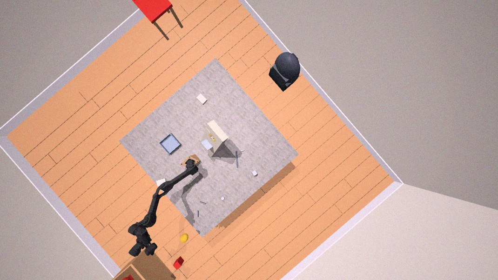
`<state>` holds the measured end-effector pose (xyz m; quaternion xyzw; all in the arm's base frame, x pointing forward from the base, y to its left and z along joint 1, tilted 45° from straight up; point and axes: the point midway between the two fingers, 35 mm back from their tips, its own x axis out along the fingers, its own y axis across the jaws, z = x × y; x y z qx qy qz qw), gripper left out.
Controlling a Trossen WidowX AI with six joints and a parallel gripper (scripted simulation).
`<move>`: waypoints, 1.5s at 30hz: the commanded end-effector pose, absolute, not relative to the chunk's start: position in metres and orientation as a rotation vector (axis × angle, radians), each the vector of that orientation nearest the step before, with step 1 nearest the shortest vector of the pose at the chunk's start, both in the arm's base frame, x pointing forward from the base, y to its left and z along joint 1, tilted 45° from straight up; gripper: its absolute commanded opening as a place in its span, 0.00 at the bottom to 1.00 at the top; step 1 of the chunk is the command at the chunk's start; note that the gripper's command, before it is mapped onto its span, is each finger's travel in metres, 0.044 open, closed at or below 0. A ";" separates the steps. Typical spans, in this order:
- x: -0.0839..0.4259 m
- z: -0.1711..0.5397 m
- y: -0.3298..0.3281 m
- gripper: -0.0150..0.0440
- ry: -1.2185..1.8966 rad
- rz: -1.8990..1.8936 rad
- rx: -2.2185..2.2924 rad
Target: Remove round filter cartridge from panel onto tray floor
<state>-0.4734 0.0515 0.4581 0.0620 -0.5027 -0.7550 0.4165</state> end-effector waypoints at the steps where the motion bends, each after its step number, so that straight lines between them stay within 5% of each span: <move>1: -0.472 0.460 0.050 0.89 -1.258 -1.892 0.153; 11: -0.379 0.547 -0.033 0.44 -1.048 -1.724 0.057; 26: -0.162 0.628 -0.114 0.44 -0.725 -1.358 -0.136; 45: 0.101 0.600 -0.108 0.44 -0.315 -0.947 -0.353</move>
